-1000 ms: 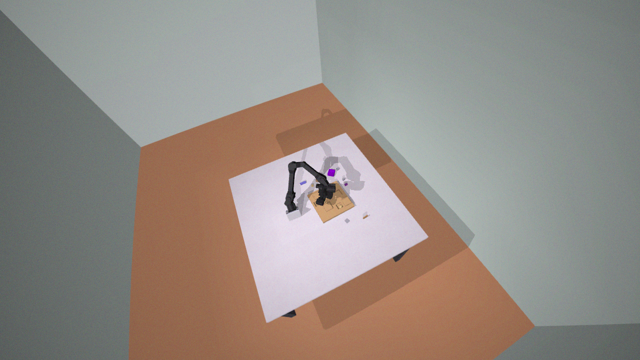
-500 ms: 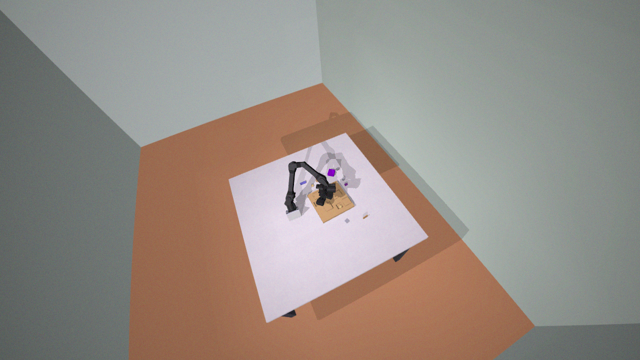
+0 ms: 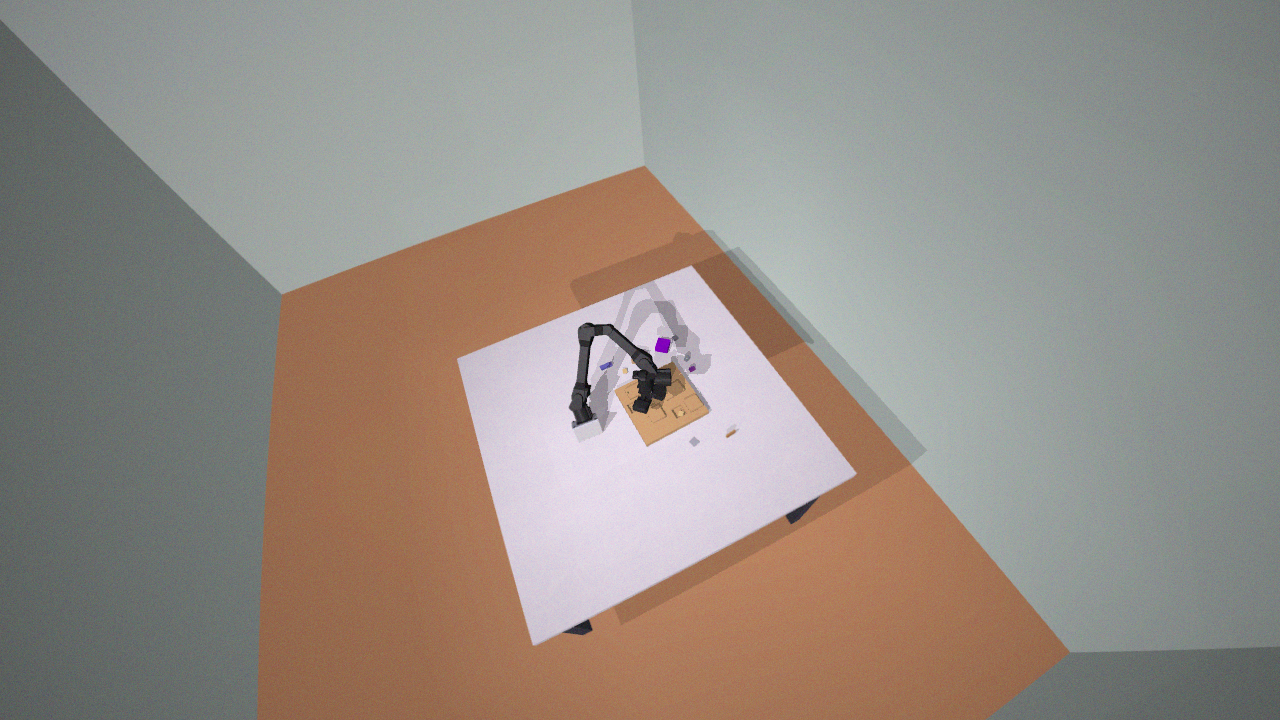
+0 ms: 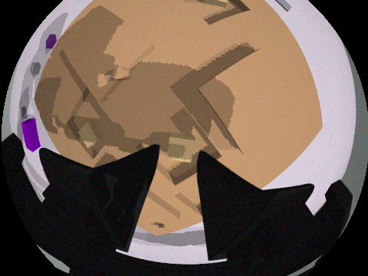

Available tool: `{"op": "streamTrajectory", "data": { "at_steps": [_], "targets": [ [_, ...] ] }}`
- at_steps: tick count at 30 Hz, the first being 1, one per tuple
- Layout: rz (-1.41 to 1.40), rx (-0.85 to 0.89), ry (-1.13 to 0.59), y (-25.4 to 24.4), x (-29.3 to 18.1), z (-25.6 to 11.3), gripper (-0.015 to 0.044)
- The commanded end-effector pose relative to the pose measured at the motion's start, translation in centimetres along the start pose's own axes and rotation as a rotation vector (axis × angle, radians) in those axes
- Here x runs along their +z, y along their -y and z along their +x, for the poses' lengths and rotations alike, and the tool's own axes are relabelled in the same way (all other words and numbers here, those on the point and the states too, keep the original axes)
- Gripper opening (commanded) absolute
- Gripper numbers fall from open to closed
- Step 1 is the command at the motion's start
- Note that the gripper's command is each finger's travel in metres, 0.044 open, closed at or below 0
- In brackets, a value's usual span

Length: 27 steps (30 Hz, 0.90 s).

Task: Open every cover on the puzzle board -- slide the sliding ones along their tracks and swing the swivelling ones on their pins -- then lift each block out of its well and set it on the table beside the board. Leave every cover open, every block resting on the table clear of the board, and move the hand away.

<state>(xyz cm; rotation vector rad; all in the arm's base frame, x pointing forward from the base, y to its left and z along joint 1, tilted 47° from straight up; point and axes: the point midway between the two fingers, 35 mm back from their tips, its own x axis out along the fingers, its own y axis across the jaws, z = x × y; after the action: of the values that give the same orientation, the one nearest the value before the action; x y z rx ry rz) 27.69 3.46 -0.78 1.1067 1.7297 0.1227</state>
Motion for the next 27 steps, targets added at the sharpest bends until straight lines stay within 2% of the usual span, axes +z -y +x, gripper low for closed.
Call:
{"op": "streamTrajectory", "data": {
  "at_steps": [1,19,27],
  "targets": [
    [0.006,0.004,-0.004,0.0,-0.1,0.3,0.0144],
    [0.006,0.005,-0.004,0.0,-0.1,1.4,0.0144],
    [0.0,0.001,0.0,0.0,0.0,1.1,0.009]
  ]
}}
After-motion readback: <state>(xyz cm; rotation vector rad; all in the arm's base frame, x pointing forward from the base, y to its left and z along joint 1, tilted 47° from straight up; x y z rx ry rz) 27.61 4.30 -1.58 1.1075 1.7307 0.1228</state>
